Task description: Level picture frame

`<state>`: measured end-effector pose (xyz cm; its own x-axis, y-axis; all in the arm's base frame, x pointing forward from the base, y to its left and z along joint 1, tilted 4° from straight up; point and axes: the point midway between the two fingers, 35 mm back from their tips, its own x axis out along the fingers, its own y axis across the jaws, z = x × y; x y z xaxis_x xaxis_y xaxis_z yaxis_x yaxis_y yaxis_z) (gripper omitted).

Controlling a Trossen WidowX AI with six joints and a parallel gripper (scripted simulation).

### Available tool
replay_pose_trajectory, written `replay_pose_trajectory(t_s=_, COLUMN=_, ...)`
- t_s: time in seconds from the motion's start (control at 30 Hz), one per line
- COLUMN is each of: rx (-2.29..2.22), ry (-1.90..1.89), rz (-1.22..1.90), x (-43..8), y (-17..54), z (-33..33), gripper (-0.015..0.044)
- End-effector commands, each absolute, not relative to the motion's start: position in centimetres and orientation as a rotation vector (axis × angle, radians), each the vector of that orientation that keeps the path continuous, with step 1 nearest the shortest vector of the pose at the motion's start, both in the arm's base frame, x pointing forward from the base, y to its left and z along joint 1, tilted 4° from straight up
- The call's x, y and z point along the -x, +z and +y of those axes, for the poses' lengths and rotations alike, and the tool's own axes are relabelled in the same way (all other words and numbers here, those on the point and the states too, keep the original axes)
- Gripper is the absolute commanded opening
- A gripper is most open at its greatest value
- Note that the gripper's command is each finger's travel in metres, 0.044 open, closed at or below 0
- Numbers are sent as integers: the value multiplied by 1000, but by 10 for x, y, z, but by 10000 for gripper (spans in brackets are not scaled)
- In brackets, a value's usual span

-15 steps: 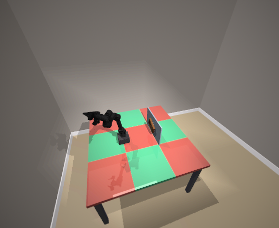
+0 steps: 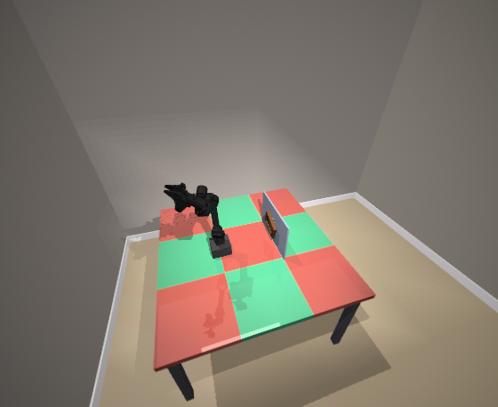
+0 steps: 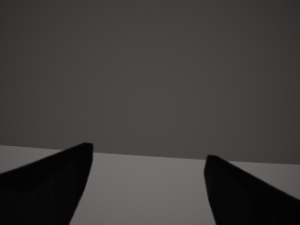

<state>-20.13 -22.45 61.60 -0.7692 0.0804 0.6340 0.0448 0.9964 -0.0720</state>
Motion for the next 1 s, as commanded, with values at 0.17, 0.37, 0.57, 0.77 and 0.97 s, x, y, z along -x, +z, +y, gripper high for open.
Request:
replay_pose_trajectory(t_s=0.17, rx=-415, ry=-348, rz=-2108, x=119, y=604, z=-257, gripper=260)
replay_pose_trajectory(t_s=0.37, rx=-716, ry=-490, rz=-1824, x=60, y=565, z=-266, gripper=260)
replay_pose_trajectory(t_s=0.57, rx=-1000, ry=-557, rz=-1501, x=-2, y=505, z=-261, gripper=260)
replay_pose_trajectory(t_s=0.77, rx=-1258, ry=-553, rz=-1154, x=-61, y=431, z=-238, gripper=260)
replay_pose_trajectory(t_s=0.97, rx=-1472, ry=-490, rz=-821, x=-108, y=355, z=-200, gripper=260)
